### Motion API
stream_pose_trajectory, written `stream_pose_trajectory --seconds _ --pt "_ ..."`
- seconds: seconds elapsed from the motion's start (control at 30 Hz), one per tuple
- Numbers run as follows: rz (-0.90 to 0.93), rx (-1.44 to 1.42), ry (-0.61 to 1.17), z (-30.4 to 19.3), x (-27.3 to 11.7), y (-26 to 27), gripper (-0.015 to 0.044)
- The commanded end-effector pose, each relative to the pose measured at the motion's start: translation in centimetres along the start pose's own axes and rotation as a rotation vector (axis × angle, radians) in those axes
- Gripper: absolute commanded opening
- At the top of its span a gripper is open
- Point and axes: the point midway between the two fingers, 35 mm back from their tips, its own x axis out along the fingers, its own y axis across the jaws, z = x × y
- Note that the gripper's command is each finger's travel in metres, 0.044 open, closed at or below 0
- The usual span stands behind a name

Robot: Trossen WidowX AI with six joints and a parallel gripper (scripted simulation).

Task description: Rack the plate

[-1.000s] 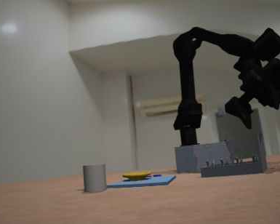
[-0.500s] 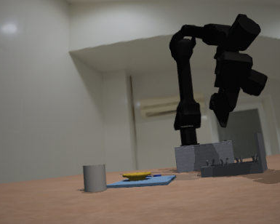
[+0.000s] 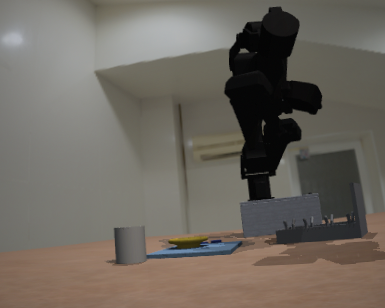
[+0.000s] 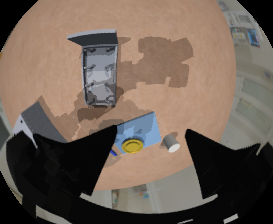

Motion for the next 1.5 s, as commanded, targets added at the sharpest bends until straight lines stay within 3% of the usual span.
stream_pose_trajectory --seconds 0.0,1.0,1.27,1.33,1.47 --pt "0.043 0.151 0.004 -2.2 -0.1 -0.8 0.04" --pt "0.286 1.116 0.051 -16.3 -2.5 -1.9 0.04" --pt "0.295 1.159 0.052 -16.9 -2.6 -1.8 0.04" --pt "0.293 1.166 0.052 -16.8 -1.8 -1.7 0.04" --pt "0.29 1.179 0.053 -16.5 3.7 -0.4 0.04"
